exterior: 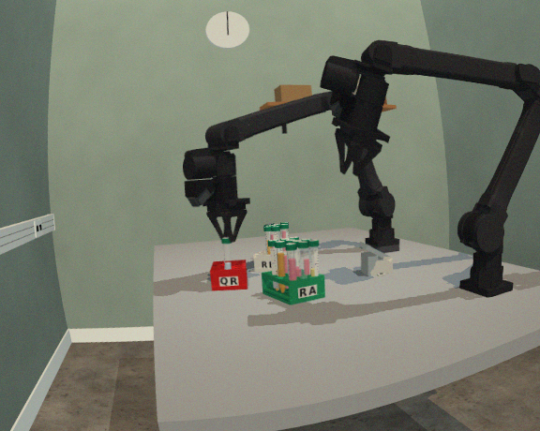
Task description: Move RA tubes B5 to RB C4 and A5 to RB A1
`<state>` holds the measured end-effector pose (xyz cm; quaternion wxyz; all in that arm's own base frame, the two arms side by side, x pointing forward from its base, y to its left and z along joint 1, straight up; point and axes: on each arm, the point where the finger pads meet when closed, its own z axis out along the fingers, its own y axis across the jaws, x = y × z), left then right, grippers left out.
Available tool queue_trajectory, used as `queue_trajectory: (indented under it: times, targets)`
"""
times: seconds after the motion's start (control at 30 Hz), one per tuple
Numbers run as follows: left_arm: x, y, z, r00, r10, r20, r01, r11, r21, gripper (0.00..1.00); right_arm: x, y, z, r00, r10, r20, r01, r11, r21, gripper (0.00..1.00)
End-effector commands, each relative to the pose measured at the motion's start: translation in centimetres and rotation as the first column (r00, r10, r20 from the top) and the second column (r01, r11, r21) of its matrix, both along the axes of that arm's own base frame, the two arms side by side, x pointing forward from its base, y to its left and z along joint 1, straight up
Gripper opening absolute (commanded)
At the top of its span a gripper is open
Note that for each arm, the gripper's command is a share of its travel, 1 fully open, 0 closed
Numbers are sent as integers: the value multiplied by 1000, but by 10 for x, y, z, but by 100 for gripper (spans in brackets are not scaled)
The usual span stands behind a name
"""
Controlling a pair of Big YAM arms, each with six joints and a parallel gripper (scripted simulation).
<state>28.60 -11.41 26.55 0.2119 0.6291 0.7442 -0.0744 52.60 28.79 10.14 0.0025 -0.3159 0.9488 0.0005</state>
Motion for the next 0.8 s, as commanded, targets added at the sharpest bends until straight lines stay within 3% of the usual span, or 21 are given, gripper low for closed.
queue_trajectory:
  times: [0.0, 0.03, 0.77]
  targets:
    - [7, -1, 16, 999, 0, 37, 0, 1000, -8, 30, 0, 11, -5, 1000, 4, -2, -4, 1000, -2, 30]
    - [7, -1, 16, 999, 0, 37, 0, 1000, -8, 30, 0, 11, -5, 1000, 4, -2, -4, 1000, -2, 0]
    - [7, -1, 16, 999, 0, 37, 0, 1000, -8, 30, 0, 11, -5, 1000, 6, -2, -6, 1000, -2, 0]
